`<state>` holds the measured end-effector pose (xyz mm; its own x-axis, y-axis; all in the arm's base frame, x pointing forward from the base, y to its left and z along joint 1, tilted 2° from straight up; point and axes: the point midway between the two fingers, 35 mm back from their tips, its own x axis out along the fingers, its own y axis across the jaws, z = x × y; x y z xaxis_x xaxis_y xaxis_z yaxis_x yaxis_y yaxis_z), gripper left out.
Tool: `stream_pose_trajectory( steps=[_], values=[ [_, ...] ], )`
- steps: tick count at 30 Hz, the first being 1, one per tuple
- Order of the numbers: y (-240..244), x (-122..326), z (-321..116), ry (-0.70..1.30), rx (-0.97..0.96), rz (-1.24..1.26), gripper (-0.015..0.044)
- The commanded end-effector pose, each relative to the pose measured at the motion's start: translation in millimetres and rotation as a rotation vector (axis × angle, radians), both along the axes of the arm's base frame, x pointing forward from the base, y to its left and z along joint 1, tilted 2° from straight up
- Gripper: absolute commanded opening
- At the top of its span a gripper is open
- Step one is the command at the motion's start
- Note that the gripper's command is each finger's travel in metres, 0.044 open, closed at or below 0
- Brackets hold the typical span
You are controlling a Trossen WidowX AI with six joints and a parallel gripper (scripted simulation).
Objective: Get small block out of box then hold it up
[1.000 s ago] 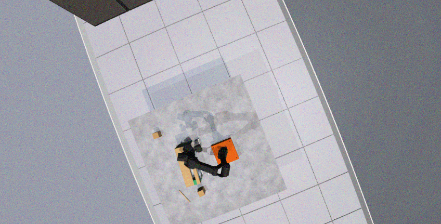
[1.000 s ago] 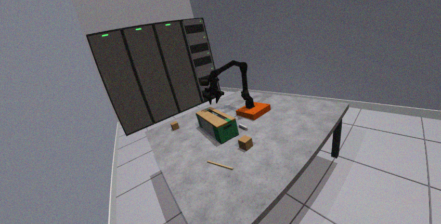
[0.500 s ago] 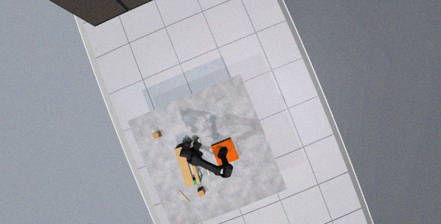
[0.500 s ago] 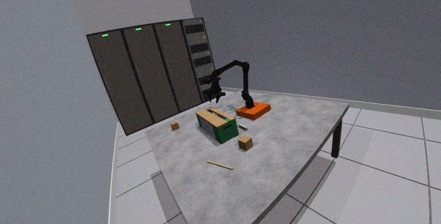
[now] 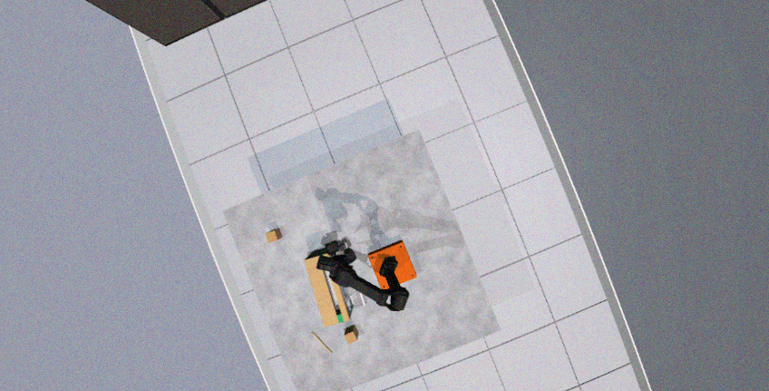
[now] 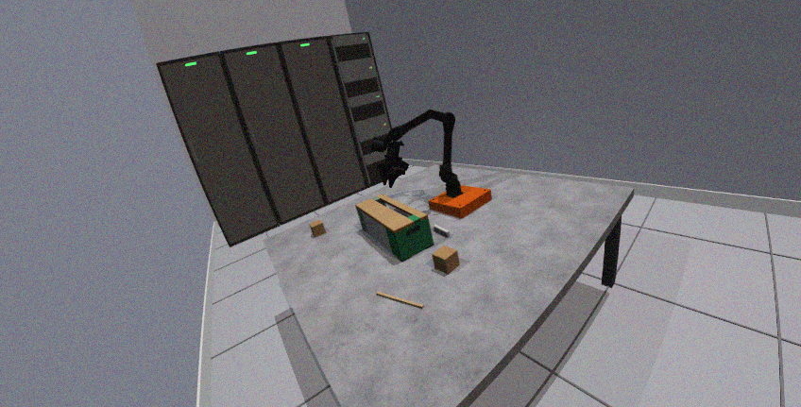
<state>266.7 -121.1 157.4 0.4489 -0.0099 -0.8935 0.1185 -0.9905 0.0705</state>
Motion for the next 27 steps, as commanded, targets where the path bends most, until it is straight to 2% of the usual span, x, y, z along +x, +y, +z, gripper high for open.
stream_pose_trajectory(
  steps=[1, 5, 27],
  values=[
    [-3, 3, -35, 0.013, 0.016, -0.009, 0.0285],
    [-5, 1, -87, 0.014, 0.016, -0.009, 0.0285],
    [-6, 3, -114, 0.014, 0.016, -0.008, 0.0285]
  ],
)
